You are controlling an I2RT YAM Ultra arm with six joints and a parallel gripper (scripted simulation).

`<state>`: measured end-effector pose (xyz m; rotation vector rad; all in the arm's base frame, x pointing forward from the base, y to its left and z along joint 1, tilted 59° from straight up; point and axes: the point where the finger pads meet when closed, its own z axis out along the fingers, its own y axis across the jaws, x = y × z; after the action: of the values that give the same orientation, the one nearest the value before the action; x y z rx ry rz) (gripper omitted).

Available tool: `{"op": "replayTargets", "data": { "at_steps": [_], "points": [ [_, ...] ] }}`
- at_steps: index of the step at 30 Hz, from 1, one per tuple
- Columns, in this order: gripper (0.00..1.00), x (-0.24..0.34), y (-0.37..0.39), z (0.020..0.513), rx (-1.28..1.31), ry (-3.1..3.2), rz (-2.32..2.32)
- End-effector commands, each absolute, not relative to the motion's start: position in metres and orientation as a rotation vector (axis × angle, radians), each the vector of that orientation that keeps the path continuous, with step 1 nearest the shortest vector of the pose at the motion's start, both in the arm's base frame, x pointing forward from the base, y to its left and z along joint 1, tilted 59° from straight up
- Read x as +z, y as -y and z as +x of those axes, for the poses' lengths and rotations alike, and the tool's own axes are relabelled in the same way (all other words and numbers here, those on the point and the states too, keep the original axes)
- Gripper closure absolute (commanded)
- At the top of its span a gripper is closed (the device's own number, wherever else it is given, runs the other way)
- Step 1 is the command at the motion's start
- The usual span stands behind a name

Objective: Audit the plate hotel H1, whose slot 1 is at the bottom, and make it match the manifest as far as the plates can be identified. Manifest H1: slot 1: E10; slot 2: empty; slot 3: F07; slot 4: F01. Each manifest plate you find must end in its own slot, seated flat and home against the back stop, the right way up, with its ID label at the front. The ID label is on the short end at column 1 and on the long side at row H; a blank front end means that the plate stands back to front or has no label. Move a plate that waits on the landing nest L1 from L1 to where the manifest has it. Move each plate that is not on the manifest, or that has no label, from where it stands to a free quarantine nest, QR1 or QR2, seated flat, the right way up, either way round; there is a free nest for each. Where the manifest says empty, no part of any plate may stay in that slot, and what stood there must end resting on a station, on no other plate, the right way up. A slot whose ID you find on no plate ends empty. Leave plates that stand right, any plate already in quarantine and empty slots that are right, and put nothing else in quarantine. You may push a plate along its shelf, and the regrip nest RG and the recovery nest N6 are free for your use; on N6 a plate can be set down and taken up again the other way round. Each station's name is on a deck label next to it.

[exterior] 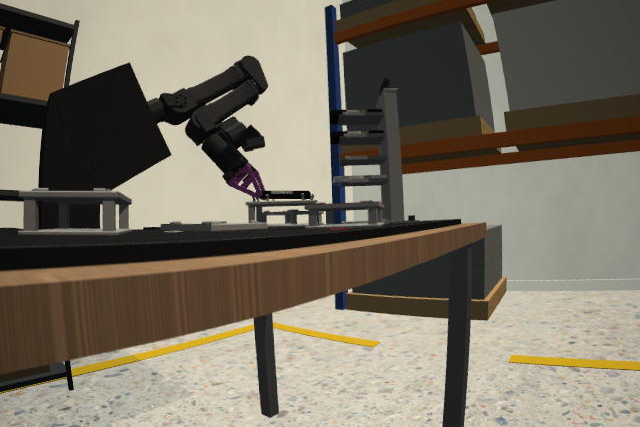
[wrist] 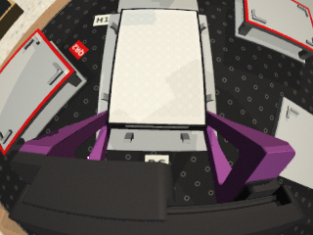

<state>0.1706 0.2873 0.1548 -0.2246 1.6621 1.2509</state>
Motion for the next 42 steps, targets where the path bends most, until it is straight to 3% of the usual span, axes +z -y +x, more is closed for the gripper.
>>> {"op": "replayTargets", "data": {
  "at_steps": [1, 22, 23, 37, 38, 42],
  "points": [
    [0.14, 0.16, -0.285, 0.174, 1.25, -1.639, -0.2],
    [0.14, 0.151, -0.294, 0.174, 1.238, -1.656, -0.206],
    [0.07, 0.148, -0.295, 0.174, 1.233, -1.663, -0.208],
    [0.07, 0.148, -0.295, 0.174, 1.233, -1.663, -0.208],
    [0.0, 0.148, -0.295, 0.174, 1.233, -1.663, -0.208],
    [0.0, 0.148, -0.295, 0.174, 1.233, -1.663, -0.208]
  ]
}}
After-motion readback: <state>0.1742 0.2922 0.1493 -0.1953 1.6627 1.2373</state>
